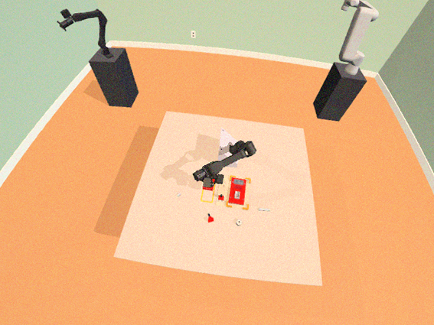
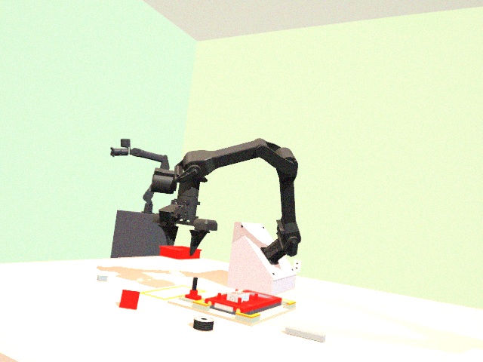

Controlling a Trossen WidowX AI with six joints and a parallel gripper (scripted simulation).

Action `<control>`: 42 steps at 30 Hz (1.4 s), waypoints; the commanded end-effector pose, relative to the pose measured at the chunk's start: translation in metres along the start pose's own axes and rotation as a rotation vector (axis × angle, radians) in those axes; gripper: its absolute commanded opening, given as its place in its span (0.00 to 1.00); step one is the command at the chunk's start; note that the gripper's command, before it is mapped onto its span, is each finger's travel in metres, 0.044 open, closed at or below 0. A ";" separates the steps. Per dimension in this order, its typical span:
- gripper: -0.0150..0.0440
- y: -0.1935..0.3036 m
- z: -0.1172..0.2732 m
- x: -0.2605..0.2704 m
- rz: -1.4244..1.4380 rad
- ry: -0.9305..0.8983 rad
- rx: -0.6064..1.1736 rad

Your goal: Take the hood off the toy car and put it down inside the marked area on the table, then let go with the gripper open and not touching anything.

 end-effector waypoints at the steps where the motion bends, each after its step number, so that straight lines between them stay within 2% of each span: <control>1: 0.25 -0.001 -0.003 -0.002 0.005 0.002 -0.002; 42: 0.25 -0.003 -0.043 -0.002 0.005 0.002 -0.003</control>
Point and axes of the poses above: the point midway between the two fingers, 35 mm back from their tips, its own z axis back along the fingers, its own x axis across the jaws, y = z × x, the point moved 10 cm from there along z, back along the fingers, and after that the axes turned 15 degrees about -z, right-handed, at the moved point
